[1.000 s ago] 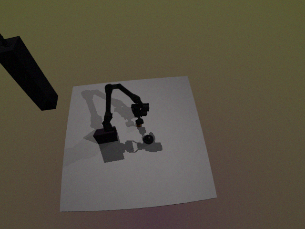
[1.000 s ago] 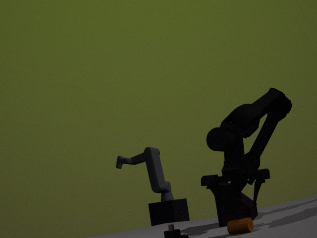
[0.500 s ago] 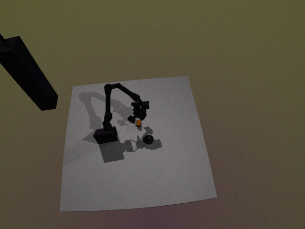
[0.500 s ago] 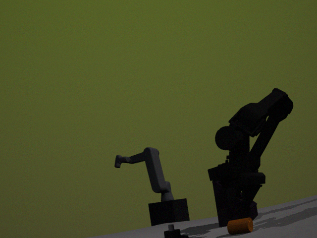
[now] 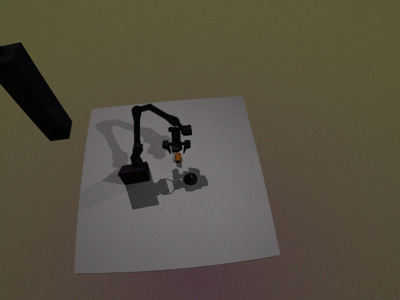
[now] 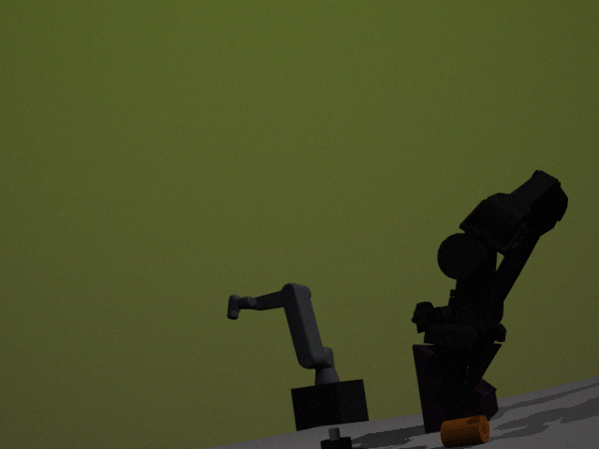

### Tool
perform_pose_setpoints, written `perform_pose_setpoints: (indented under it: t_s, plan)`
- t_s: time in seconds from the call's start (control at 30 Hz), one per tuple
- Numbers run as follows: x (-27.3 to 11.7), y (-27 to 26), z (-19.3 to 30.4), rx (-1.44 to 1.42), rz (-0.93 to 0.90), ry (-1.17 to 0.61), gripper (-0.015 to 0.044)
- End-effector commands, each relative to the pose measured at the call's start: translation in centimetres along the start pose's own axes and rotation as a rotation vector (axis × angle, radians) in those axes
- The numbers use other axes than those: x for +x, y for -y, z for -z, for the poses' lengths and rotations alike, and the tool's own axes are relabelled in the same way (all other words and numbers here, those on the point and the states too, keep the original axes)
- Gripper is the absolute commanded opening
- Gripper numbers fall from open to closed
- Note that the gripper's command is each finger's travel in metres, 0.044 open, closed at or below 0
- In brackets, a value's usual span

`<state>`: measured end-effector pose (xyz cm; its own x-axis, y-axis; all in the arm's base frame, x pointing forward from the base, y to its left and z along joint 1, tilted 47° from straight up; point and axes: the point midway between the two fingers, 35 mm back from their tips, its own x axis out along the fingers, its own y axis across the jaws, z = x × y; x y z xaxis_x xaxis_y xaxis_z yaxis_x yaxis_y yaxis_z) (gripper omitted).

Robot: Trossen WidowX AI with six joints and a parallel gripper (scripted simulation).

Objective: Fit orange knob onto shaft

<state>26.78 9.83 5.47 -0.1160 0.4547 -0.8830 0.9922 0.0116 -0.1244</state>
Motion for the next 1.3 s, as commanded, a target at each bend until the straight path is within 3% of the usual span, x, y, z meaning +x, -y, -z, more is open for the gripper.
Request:
perform_pose_setpoints:
  t_s: [0.0, 0.17, 1.27]
  plan:
    - [-0.2, -0.2, 0.1, 0.033, -0.007, 0.007, 0.044]
    - [1.9, -0.2, 0.8, 0.033, -0.007, 0.006, 0.044]
    - [6.3, -0.3, 2.5, 0.033, -0.006, 0.004, 0.044]
